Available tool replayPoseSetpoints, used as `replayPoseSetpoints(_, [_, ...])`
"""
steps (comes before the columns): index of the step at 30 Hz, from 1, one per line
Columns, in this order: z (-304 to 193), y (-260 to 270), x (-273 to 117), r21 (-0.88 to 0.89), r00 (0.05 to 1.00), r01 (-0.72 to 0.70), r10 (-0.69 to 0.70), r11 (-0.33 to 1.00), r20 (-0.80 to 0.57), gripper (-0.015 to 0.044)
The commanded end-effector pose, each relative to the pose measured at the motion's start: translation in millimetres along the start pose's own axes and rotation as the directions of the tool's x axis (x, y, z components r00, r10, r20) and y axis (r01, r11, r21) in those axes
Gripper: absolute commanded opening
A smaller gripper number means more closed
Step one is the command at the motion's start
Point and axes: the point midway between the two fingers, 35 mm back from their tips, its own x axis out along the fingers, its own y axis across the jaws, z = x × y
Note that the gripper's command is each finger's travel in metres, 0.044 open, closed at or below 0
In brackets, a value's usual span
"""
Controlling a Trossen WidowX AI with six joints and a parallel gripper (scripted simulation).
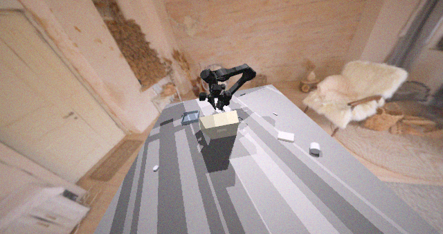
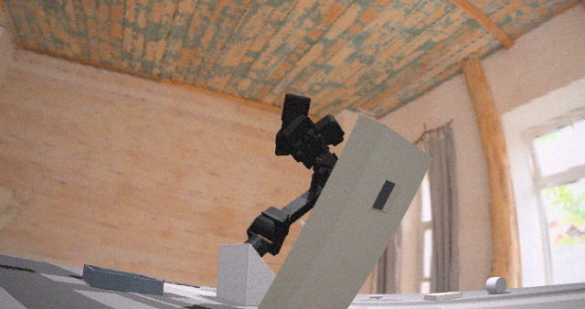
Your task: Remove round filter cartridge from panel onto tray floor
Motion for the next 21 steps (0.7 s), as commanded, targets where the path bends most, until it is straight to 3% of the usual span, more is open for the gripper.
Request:
replayPoseSetpoints(1, [-1,0,5,0.005,1.0,-0.003,0.003,1.0,-0.004,0.009])
replayPoseSetpoints(21, [-1,-2,38,0.002,1.0,-0.001,0.001,1.0,-0.009,0.009])
